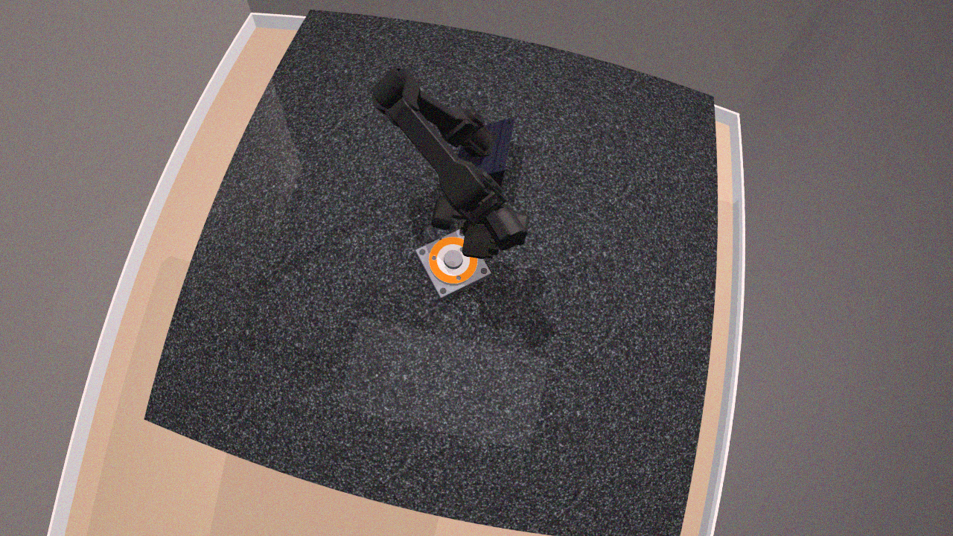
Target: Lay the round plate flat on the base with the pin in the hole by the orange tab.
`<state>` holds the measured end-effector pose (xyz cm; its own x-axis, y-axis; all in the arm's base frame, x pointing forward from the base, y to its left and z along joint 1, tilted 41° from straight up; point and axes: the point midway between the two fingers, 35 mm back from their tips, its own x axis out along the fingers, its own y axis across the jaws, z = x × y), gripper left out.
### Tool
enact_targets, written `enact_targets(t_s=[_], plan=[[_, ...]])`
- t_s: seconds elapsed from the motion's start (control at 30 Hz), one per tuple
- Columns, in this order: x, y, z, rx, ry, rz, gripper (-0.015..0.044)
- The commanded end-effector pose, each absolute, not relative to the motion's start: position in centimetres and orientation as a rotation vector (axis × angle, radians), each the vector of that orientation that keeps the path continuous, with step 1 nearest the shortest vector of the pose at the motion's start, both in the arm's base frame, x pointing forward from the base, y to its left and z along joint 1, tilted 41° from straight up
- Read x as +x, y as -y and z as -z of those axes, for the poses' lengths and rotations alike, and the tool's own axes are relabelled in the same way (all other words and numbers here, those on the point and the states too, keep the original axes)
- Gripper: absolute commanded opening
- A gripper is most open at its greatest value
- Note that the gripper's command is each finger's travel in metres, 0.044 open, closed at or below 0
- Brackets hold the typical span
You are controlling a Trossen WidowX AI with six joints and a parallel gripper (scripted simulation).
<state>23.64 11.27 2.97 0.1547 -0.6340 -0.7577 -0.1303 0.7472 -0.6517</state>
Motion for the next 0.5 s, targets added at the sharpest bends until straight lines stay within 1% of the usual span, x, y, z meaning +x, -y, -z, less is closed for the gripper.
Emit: enact_targets(t_s=[0.0, 0.33, 0.47], plan=[[24.0, -11.1, -3.1, -0.669, -1.408, 0.428, 0.0000], [24.7, -8.3, 0.3, -0.670, -1.407, 0.429, 0.0000], [24.7, -8.0, 0.5, -0.670, -1.407, 0.430, 0.0000]])
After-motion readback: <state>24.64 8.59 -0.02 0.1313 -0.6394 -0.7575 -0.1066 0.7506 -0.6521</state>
